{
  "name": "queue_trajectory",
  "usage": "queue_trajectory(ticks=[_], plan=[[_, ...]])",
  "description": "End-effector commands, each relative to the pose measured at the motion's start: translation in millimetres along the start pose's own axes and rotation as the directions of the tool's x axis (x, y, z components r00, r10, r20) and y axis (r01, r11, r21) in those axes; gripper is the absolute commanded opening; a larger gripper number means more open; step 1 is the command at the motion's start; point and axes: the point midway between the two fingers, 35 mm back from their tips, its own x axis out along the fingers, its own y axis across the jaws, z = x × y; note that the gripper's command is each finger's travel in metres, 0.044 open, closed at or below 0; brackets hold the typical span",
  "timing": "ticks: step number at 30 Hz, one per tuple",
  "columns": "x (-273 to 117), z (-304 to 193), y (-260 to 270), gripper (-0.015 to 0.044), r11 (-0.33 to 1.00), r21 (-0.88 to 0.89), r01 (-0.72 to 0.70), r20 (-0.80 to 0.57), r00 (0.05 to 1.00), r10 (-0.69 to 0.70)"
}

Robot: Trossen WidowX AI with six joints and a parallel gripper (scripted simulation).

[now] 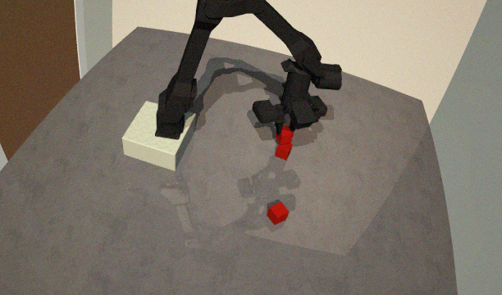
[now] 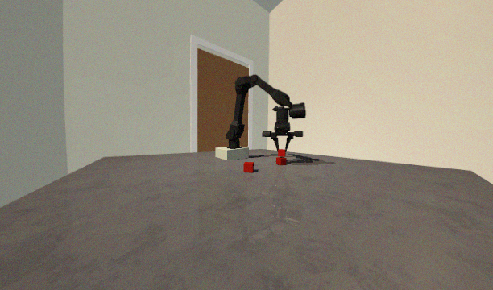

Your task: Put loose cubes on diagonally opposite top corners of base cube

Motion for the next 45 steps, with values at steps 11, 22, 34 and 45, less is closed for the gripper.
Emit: queue_trajectory(ticks=[11,22,34,45], plan=[[2.7,-0.9,-0.8,0.0105,1.000,0.004,0.007,-0.005,1.000,-0.007],[4.0,-0.9,-0.8,0.0105,1.000,-0.004,0.007,-0.005,1.000,-0.007],[4.0,-0.9,-0.8,0.0105,1.000,-0.004,0.007,-0.005,1.000,-0.007],[4.0,-0.9,-0.8,0.0157,1.000,-0.004,0.007,-0.005,1.000,-0.007]])
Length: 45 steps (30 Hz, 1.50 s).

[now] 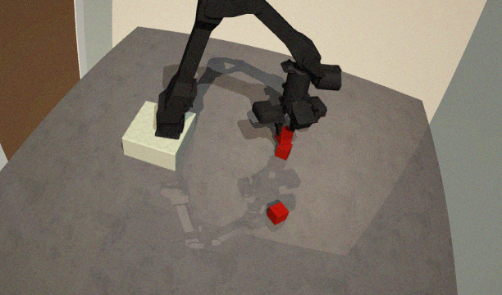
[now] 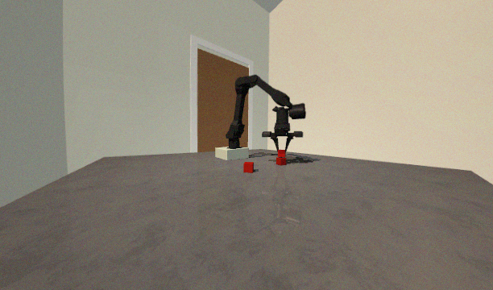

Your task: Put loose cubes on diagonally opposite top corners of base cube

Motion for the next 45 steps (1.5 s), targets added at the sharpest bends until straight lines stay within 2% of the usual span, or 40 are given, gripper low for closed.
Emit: queue_trajectory(ticks=[1,2,37,38,40,45], plan=[[2.1,-0.8,-0.6,0.0184,1.000,-0.005,0.006,-0.005,1.000,-0.006],[2.1,-0.8,-0.6,0.0205,1.000,-0.005,0.006,-0.005,1.000,-0.006],[-30.5,0.2,0.3,0.0205,1.000,0.000,0.000,0.000,1.000,0.000],[-28.1,1.4,0.0,0.0231,1.000,-0.006,0.005,-0.001,1.000,-0.005],[-30.0,12.3,-0.7,0.0265,1.000,-0.016,0.005,-0.001,1.000,-0.005],[-37.4,54.1,-7.4,0.0265,0.999,-0.053,0.005,0.000,1.000,-0.005]])
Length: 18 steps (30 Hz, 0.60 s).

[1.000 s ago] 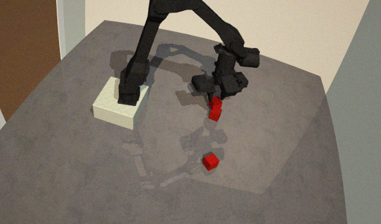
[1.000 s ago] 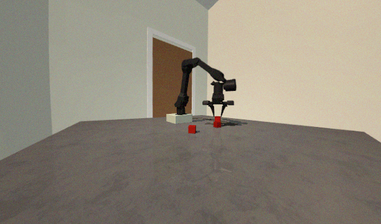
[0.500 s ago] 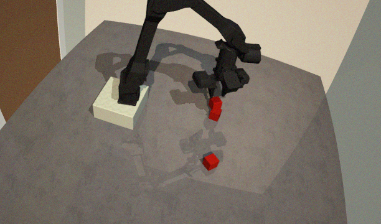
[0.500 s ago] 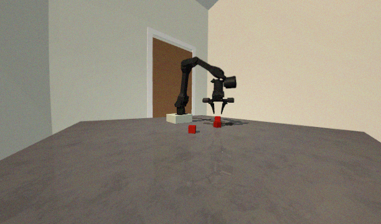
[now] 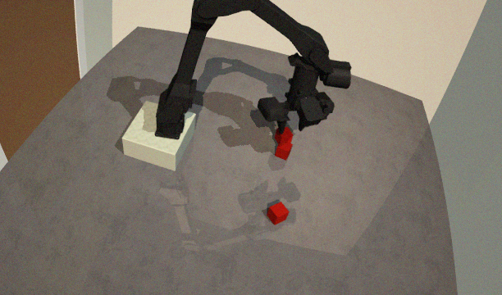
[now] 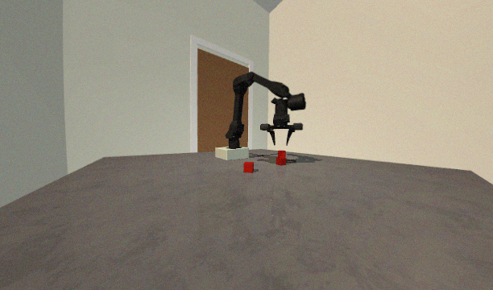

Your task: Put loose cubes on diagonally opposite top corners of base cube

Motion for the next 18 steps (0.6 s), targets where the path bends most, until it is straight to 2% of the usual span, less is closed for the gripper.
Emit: queue_trajectory(ticks=[1,18], plan=[[-4.8,33.4,-7.5,0.0265,1.000,-0.027,0.002,-0.004,1.000,-0.003],[-31.5,160.9,-84.9,0.0265,0.988,-0.152,0.010,0.006,1.000,-0.009]])
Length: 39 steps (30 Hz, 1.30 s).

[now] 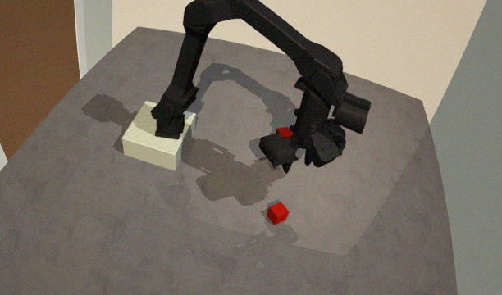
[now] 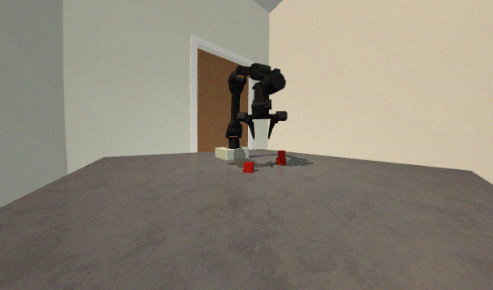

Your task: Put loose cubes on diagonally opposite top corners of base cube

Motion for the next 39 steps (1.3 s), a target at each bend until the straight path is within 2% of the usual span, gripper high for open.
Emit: queue_trajectory(ticks=[1,9,17,39], plan=[[-2.9,25.1,-30.3,0.0265,0.999,-0.037,0.007,-0.012,1.000,-0.008],[-3.8,32.9,-41.3,0.0265,0.999,-0.048,0.008,-0.011,1.000,-0.009],[55.6,32.1,-41.9,0.0265,0.999,-0.048,0.009,-0.011,1.000,-0.009],[77.8,31.9,-42.1,0.0265,0.999,-0.048,0.009,-0.011,1.000,-0.009]])
